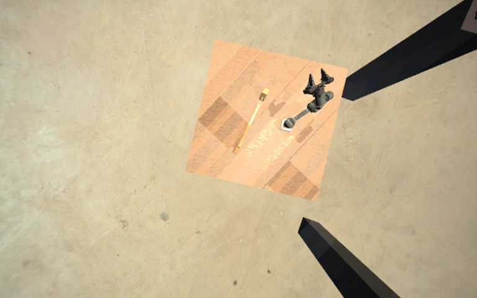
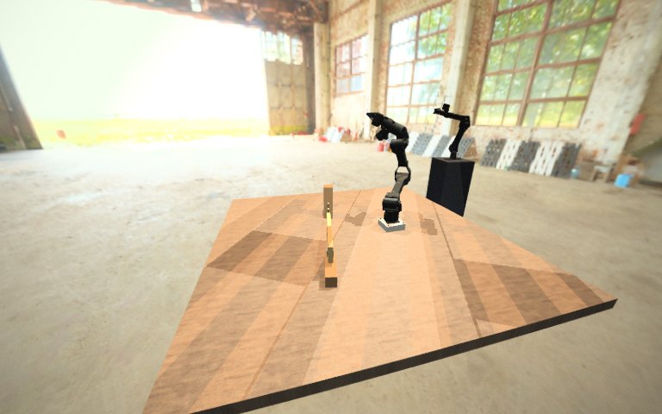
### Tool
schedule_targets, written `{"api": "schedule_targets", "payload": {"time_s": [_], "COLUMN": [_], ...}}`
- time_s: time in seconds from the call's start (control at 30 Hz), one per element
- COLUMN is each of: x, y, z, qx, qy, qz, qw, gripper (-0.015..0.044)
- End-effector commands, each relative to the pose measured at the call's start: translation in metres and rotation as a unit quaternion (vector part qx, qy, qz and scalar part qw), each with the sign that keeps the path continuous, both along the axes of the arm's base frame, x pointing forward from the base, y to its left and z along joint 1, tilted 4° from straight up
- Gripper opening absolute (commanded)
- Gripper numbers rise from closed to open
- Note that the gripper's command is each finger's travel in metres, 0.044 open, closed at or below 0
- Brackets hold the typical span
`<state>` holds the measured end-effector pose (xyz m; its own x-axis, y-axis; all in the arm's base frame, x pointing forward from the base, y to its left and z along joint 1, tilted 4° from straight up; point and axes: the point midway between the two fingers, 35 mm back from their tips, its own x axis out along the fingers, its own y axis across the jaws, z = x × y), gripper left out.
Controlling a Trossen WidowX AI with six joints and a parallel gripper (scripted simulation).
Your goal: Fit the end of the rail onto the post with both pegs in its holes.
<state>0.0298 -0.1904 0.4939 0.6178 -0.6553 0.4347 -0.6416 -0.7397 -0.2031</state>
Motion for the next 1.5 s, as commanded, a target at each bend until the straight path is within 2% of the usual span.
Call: {"api": "schedule_targets", "payload": {"time_s": [0.0,0.13,0.3,0.43,0.7,0.87,1.0,1.17,1.27,1.47], "x": [0.0,0.007,0.034,0.058,0.106,0.156,0.196,0.26,0.285,0.334], "y": [0.001,0.025,0.081,0.115,0.17,0.209,0.232,0.255,0.26,0.263], "z": [0.001,0.019,0.049,0.056,0.061,0.05,0.03,-0.02,-0.046,-0.129], "qx": [-0.004,-0.107,-0.317,-0.376,-0.545,-0.662,-0.742,-0.834,-0.862,-0.902], "qy": [0.002,0.061,0.182,0.191,0.287,0.346,0.383,0.407,0.4,0.313], "qz": [-0.002,-0.057,-0.167,-0.181,-0.262,-0.305,-0.324,-0.312,-0.296,-0.223], "qw": [1.0,0.991,0.916,0.888,0.743,0.591,0.446,0.203,0.093,-0.198], "gripper": [0.0426,0.044,0.044,0.044,0.044,0.044,0.044,0.044,0.044,0.044]}}
